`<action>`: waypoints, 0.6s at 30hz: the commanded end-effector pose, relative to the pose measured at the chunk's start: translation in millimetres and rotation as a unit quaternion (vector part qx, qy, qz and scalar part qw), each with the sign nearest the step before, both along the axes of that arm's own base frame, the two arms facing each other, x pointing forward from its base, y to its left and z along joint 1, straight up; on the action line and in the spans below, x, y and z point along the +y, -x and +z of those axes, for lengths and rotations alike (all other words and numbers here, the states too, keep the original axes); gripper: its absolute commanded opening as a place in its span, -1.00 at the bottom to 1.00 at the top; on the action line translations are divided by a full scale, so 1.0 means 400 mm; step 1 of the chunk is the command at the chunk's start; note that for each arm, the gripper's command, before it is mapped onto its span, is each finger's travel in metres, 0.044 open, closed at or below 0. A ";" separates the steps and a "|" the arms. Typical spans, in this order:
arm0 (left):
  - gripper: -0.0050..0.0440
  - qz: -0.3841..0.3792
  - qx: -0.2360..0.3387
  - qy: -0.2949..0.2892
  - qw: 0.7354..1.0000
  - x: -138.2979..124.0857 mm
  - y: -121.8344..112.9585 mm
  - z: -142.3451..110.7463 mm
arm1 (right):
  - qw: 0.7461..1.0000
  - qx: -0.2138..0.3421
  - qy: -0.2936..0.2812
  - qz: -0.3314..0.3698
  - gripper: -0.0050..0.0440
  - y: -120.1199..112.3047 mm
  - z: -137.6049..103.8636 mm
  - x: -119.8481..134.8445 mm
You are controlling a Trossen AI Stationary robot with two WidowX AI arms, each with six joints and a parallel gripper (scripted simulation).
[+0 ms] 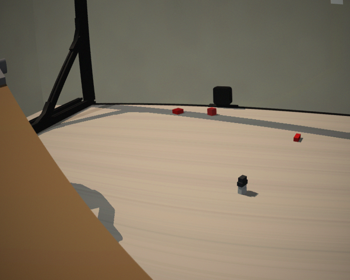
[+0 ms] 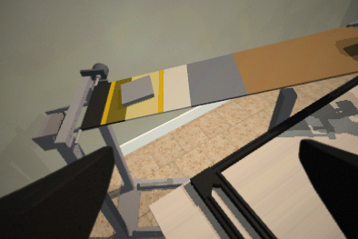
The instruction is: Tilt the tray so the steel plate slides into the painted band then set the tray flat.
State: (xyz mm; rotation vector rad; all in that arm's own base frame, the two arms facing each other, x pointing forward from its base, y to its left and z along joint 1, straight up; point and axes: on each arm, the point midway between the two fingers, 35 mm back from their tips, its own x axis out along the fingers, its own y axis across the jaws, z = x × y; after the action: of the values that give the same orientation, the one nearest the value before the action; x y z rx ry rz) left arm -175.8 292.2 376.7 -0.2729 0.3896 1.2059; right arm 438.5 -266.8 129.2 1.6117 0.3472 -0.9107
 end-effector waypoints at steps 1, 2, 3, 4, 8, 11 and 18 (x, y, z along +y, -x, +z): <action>1.00 0.000 -0.001 0.000 1.000 0.000 0.001 -0.001 | 1.000 -0.004 0.003 -0.001 -0.80 0.009 -0.033 0.001; 1.00 0.000 -0.001 0.000 1.000 0.000 0.001 -0.001 | 1.000 0.000 0.001 -0.001 -0.80 0.015 -0.075 0.003; 1.00 0.000 -0.001 0.000 1.000 0.000 0.001 -0.001 | 1.000 0.003 0.000 -0.001 -0.80 0.021 -0.116 0.006; 1.00 0.000 -0.001 0.000 1.000 0.000 0.001 -0.001 | 1.000 0.008 -0.002 -0.001 -0.80 0.026 -0.158 0.008; 1.00 0.000 -0.001 0.000 1.000 0.000 0.001 -0.001 | 0.999 0.036 -0.013 -0.001 -0.80 0.030 -0.194 0.009; 1.00 0.000 -0.001 0.000 1.000 0.000 0.001 -0.001 | 0.999 0.050 -0.019 -0.001 -0.80 0.028 -0.179 0.009; 1.00 0.000 -0.001 0.000 1.000 0.000 0.001 -0.001 | 0.999 0.045 -0.017 -0.001 -0.80 0.024 -0.146 0.007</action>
State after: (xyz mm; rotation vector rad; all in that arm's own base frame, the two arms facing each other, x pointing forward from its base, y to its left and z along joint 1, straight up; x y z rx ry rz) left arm -176.1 292.0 376.7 -0.2731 0.3895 1.2071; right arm 428.1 -262.6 57.5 1.6079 0.4376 -0.9886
